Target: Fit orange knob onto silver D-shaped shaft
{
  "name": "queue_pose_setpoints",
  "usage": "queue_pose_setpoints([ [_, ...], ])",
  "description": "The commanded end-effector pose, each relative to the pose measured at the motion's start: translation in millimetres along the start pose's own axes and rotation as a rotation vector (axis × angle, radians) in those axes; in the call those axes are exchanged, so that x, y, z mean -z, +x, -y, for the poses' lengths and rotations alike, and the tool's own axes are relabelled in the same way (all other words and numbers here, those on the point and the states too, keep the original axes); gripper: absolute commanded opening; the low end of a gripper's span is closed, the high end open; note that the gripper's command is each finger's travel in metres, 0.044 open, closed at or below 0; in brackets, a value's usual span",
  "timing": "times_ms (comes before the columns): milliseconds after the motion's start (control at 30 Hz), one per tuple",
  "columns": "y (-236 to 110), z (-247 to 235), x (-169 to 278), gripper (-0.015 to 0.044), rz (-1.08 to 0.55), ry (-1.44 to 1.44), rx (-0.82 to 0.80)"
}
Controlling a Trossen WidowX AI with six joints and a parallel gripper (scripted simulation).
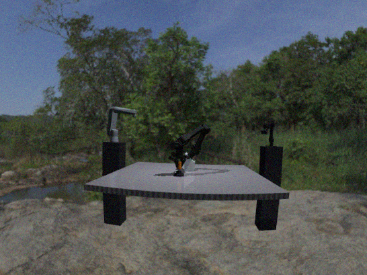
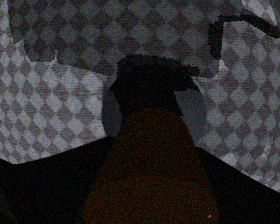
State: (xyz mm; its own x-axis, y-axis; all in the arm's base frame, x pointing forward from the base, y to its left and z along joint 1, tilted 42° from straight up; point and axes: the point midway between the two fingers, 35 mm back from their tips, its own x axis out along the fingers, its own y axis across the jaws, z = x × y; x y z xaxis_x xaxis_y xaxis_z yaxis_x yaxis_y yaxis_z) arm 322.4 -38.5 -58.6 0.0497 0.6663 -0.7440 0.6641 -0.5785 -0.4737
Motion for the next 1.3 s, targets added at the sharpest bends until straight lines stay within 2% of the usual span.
queue_pose_setpoints([
  [0, 0.0, -0.1, 0.3, 0.0, -0.003, -0.004, -0.001],
  [233, -4.2, 0.2, 0.7, 0.0, -0.003, -0.013, -0.001],
  [467, -3.4, -0.8, 0.7, 0.0, -0.003, -0.213, -0.002],
  [1267, -4.0, -1.8, 1.4, 0.0, -0.003, -0.213, -0.002],
])
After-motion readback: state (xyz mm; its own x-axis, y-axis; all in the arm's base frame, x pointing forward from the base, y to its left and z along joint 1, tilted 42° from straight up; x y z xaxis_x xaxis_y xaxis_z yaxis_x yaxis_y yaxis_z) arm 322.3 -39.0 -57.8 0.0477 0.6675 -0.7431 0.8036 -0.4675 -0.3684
